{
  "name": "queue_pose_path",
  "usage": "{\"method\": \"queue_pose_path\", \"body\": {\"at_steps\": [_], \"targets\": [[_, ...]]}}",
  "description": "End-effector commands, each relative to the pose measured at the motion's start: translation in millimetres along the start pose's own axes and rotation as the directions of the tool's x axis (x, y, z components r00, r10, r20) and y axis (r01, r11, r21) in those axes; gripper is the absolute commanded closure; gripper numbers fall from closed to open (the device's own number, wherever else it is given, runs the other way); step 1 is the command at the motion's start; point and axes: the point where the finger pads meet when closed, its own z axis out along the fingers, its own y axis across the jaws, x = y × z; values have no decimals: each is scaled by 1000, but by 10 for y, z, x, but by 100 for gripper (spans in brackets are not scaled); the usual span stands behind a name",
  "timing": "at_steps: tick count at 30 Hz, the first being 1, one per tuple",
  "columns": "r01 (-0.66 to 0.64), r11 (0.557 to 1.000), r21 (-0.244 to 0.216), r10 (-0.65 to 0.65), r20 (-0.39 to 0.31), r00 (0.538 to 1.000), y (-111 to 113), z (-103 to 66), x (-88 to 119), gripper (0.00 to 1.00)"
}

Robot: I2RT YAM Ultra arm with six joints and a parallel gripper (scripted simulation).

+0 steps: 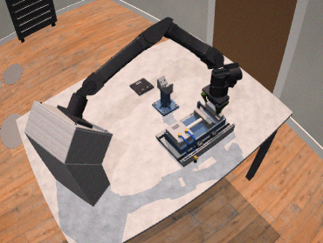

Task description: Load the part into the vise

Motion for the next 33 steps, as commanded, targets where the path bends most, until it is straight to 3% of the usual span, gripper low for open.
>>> {"method": "queue_pose_path", "body": {"at_steps": [1,4,8,12,14,16,33], "targets": [[-2,1000,27,1,28,1000,-80,-87,-37,100],[-7,1000,23,6,19,1000,-108,-1,-3,100],[11,999,32,-12,42,999,-76,-63,-91,100],[-8,1000,25,7,22,1000,-115,33,13,100],[-8,1000,25,7,22,1000,-115,33,13,100],[17,999,33,-19,49,999,-92,-25,-120,100],[1,1000,25,-1,28,1000,-100,35,-14,100]]}}
